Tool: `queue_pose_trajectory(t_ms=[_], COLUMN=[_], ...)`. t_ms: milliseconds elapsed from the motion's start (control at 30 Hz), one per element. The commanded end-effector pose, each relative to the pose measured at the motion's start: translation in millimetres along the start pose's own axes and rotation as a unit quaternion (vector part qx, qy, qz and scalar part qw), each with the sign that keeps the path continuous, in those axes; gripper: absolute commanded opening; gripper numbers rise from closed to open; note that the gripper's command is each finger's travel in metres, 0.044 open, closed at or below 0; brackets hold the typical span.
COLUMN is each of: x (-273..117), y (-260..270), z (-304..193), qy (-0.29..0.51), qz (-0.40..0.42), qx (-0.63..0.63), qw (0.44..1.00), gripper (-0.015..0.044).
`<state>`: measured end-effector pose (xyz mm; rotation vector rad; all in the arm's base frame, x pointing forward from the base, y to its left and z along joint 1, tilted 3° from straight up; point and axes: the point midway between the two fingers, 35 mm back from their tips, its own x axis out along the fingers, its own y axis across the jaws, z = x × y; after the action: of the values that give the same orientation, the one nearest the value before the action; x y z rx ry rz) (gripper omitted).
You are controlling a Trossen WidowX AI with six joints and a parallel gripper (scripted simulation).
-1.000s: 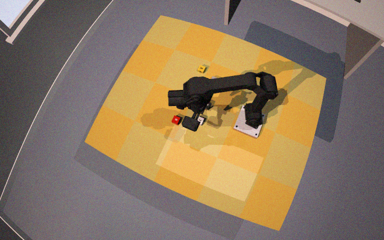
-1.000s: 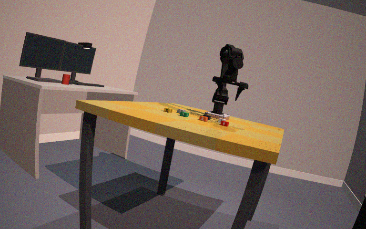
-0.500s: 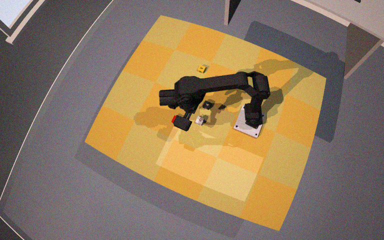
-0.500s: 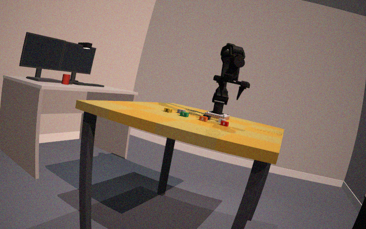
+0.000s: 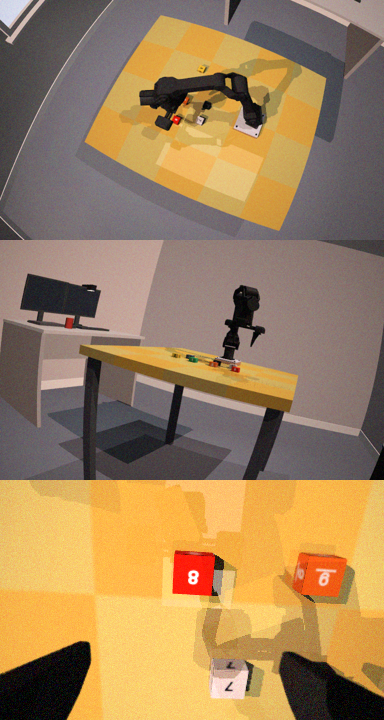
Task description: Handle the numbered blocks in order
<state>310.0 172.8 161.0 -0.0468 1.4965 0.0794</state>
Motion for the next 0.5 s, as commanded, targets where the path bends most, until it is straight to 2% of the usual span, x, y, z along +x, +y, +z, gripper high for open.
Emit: queue_pose_trajectory(t_ms=[0,467], x=[-1.6,-1.6], y=[0.5,-8.9], z=[2.6,5.6], qy=[-0.003,-0.003], qz=[0.000,-0.001], qx=[-0.002,-0.002], qw=[1.000,1.000], gripper=[0.0400,0.0400])
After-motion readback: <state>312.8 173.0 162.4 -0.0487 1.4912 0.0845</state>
